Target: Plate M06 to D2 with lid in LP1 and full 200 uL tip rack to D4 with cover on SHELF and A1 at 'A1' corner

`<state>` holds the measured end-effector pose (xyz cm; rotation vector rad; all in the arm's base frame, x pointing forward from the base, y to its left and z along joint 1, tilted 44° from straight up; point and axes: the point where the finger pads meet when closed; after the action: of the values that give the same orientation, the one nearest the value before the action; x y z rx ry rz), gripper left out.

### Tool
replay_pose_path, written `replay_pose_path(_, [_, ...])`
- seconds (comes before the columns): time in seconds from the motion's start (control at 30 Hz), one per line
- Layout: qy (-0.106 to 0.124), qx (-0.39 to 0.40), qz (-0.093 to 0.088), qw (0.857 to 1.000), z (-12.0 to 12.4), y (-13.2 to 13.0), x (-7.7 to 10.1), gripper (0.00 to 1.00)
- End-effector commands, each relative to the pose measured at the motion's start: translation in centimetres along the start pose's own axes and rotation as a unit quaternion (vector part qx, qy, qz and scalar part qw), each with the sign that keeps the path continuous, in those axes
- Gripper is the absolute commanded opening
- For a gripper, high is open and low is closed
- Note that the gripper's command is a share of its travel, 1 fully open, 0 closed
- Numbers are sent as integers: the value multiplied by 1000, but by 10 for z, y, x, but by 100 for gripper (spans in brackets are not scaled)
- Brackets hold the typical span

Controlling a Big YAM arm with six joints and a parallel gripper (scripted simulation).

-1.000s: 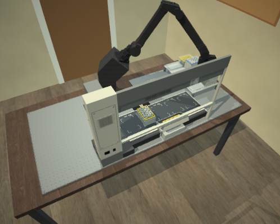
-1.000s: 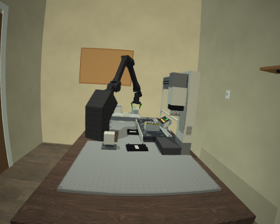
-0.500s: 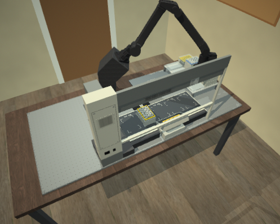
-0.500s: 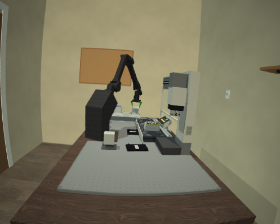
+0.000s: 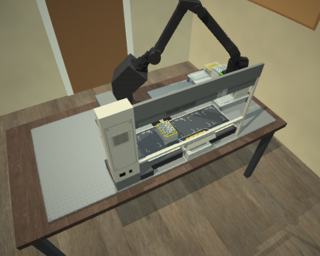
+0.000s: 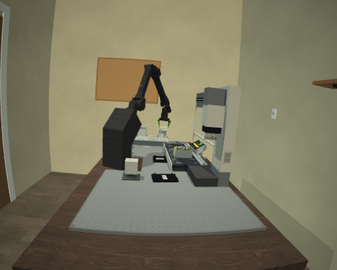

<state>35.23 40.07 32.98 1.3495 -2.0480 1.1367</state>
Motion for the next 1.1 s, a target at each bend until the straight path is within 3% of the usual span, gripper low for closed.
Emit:
replay_pose_path(0.0, [-31, 4, 26, 999, -23, -22, 42, 0])
replay_pose_path(0.2, [-31, 4, 26, 999, -23, -21, 49, 0])
replay_pose_path(0.23, [-21, 3, 18, 1000, -19, -19, 37, 0])
replay_pose_path(0.3, [-31, 4, 27, 999, -23, -21, 54, 0])
replay_pose_path(0.7, [-32, 5, 27, 999, -23, -20, 75, 0])
replay_pose_path(0.77, [-32, 5, 27, 999, -23, -20, 75, 0])
replay_pose_path(0.8, [-19, 3, 16, 1000, -18, -18, 59, 0])
replay_pose_path(0.87, [-32, 4, 28, 999, -22, -21, 81, 0])
replay_pose_path(1.07, [-32, 4, 28, 999, -22, -20, 91, 0])
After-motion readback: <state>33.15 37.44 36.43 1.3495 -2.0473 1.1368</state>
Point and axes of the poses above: the point where the finger pads meet when closed, its own x axis back along the fingers, its own y axis across the jaws, z = x × y, and after that the axes turned 9 degrees about x, right-handed
